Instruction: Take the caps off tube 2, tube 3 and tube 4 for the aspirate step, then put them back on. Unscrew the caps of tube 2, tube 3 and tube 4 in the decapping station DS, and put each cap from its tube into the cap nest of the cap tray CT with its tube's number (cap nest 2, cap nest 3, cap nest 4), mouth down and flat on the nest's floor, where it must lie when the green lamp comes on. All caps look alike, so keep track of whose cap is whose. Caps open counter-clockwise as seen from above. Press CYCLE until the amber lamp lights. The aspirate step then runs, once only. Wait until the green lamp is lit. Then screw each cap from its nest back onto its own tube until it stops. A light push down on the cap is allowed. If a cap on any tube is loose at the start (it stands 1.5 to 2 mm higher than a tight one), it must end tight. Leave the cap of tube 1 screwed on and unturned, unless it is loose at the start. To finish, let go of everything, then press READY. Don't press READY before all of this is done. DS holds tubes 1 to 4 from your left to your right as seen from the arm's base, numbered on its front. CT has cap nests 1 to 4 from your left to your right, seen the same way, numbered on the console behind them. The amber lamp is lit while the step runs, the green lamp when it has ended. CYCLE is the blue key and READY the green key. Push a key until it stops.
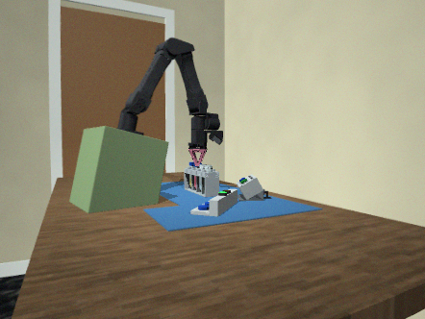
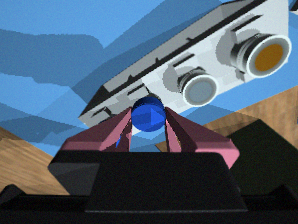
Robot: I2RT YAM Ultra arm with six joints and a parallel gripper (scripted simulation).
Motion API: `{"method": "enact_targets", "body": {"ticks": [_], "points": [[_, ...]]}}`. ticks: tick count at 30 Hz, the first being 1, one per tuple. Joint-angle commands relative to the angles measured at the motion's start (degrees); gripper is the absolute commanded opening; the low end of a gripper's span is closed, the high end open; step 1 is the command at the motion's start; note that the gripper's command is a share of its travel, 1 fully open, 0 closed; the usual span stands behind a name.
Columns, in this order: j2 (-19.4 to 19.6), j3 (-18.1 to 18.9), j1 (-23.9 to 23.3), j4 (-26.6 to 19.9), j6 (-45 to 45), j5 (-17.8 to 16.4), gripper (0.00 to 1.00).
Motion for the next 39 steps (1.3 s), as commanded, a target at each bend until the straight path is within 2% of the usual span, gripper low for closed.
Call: {"method": "enact_targets", "body": {"ticks": [1, 2, 14, 26, 35, 37, 39], "points": [[-0.39, 0.08, -0.06, 0.28, 2.76, -0.03, 0.00], [-0.36, 0.08, -0.06, 0.31, 2.76, -0.03, 0.49], [-0.36, 0.09, -0.06, 0.30, 2.76, -0.03, 0.49], [-7.14, 1.38, -0.09, -7.76, 2.73, -0.04, 0.49], [-8.87, 1.98, -0.10, -10.08, 2.72, -0.04, 0.49], [-10.11, 0.01, -3.09, -9.40, 9.35, -0.67, 0.47], [-11.20, -1.75, -6.22, -8.81, 7.06, -1.33, 0.47]]}}
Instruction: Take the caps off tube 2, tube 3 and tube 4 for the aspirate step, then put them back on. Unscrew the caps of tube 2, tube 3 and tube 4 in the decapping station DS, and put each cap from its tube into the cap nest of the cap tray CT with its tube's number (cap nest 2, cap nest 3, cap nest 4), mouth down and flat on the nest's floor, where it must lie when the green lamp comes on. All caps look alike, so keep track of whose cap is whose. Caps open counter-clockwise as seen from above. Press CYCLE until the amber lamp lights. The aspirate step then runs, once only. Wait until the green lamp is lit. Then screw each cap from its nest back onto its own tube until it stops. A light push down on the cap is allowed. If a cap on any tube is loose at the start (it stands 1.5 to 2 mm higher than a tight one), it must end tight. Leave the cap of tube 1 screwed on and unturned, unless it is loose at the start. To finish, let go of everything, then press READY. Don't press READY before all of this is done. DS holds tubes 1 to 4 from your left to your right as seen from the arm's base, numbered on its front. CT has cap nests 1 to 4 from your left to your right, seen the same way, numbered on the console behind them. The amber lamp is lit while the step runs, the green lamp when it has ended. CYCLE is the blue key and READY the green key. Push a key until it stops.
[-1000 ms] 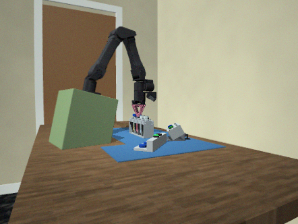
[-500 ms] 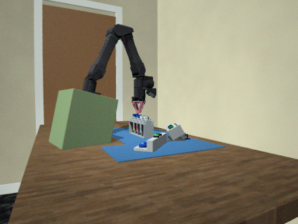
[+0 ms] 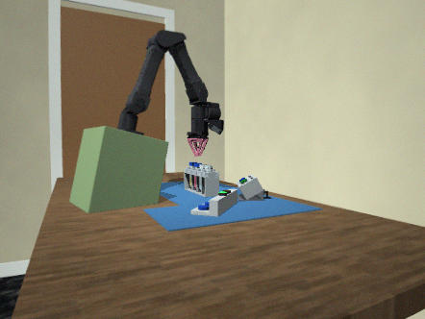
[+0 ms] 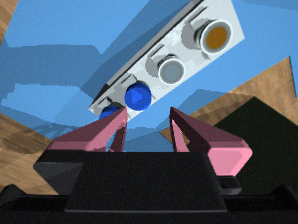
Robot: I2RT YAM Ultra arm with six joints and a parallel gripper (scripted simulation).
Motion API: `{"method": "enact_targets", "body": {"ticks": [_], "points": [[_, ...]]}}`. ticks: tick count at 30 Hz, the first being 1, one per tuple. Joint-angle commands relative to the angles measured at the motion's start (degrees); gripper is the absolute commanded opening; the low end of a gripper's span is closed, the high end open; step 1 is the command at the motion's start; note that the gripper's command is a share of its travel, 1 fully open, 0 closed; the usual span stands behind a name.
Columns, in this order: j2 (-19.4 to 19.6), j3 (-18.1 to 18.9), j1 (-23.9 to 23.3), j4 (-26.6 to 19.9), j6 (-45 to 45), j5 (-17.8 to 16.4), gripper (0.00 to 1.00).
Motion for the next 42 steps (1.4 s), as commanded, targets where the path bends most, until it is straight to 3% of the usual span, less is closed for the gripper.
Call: {"method": "enact_targets", "body": {"ticks": [1, 4, 6, 13, 21, 23, 29, 36, 42], "points": [[-2.25, -2.09, -5.00, 0.35, -0.14, -0.45, 0.47], [-3.38, -4.11, -10.09, 1.01, -5.12, -1.50, 0.47], [-3.38, -4.11, -10.09, 1.01, -5.12, -1.50, 0.47], [-4.12, -6.65, -22.83, 1.85, -17.64, -4.02, 0.47], [-1.54, -5.65, -37.65, 1.70, -32.32, -6.61, 0.47], [-1.54, -5.65, -37.65, 1.70, -32.32, -6.61, 0.47], [2.47, -2.23, -47.89, 0.74, -42.55, -8.10, 0.47], [8.72, 4.41, -58.17, -1.45, -52.92, -9.29, 0.47], [12.81, 9.38, -63.18, -3.27, -58.00, -9.75, 0.47]]}}
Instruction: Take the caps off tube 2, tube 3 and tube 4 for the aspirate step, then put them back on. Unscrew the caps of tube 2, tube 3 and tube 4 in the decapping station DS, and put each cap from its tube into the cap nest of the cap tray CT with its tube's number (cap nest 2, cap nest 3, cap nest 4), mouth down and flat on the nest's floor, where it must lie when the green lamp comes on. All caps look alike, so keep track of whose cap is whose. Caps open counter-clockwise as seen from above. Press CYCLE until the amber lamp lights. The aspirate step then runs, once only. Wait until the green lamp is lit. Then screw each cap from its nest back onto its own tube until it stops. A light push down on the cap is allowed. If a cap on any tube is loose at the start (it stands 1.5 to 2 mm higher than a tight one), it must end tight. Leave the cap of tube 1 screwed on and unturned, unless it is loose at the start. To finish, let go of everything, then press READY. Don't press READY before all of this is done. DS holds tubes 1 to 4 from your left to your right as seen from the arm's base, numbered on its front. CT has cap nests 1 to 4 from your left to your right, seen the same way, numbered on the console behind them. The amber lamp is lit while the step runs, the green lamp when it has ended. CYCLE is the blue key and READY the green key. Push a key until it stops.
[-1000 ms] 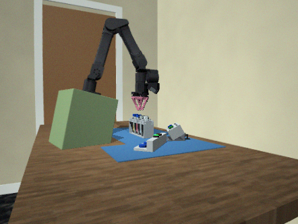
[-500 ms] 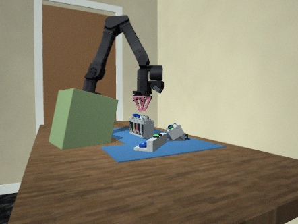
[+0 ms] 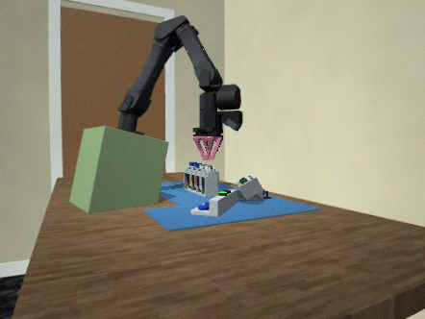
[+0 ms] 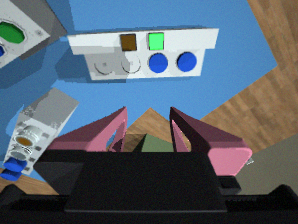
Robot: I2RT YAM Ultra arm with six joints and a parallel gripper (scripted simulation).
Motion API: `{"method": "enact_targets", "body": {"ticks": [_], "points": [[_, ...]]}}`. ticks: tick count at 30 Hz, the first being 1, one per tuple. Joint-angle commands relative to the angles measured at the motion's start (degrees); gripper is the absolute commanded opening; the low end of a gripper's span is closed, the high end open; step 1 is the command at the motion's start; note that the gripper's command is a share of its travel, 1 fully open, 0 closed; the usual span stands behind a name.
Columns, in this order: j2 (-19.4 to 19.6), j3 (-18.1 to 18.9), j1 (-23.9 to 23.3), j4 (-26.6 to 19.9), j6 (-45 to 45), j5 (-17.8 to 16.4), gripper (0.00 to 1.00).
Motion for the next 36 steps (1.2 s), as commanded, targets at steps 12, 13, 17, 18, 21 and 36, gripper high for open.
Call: {"method": "enact_targets", "body": {"ticks": [12, 13, 17, 18, 21, 36], "points": [[6.04, 3.12, -2.37, 3.18, -4.88, -0.45, 0.47], [6.86, 2.95, -2.20, 4.20, -4.71, -0.43, 0.47], [8.55, 2.69, -1.86, 6.22, -4.36, -0.41, 0.47], [9.26, 2.69, -1.73, 6.94, -4.23, -0.42, 0.47], [12.11, 2.93, -1.25, 9.64, -3.74, -0.38, 0.47], [24.85, 4.73, 0.90, 21.00, -1.56, -0.16, 0.47]]}}
